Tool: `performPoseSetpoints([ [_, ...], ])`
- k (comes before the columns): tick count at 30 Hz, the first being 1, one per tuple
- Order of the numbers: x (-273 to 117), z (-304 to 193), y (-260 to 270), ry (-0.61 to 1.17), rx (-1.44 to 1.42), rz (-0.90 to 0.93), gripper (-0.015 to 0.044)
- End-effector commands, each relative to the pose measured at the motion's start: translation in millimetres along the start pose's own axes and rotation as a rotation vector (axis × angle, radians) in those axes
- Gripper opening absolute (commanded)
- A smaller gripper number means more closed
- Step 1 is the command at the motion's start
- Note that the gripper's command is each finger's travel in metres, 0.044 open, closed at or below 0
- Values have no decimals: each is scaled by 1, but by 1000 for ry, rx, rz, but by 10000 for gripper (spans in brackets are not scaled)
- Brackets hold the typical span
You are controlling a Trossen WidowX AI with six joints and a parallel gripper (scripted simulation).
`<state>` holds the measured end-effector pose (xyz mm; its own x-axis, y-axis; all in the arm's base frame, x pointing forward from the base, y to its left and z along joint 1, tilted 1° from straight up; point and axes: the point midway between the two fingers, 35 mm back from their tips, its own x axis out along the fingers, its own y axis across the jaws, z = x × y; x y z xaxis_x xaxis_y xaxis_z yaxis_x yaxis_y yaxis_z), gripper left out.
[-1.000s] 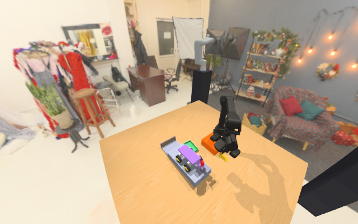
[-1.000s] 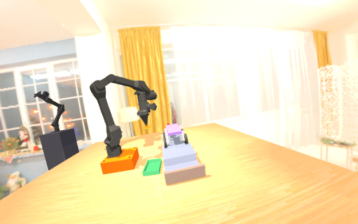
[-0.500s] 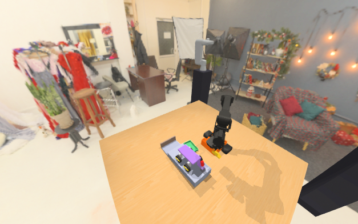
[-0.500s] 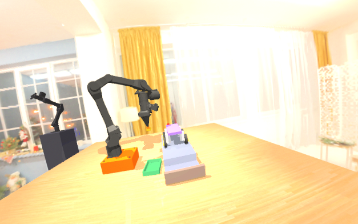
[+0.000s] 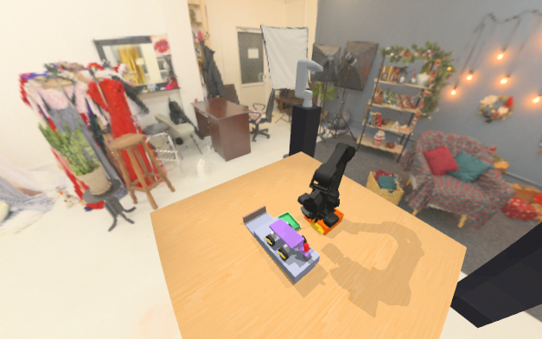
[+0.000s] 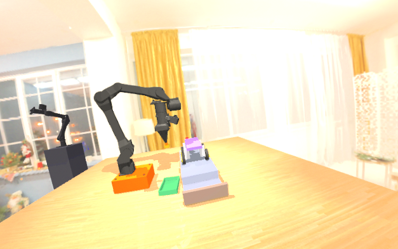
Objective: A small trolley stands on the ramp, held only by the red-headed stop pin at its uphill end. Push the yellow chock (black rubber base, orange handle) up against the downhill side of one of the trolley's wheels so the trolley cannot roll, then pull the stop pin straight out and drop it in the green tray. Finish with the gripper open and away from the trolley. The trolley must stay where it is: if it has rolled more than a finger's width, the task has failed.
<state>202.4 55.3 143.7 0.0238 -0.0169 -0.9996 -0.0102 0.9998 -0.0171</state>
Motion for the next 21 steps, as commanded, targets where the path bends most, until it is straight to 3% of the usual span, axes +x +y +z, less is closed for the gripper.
performPoseSetpoints([
  [1,1,3,-13,-2,-1,-1,0],
  [21,6,20,-80,-4,-2,-7,0],
])
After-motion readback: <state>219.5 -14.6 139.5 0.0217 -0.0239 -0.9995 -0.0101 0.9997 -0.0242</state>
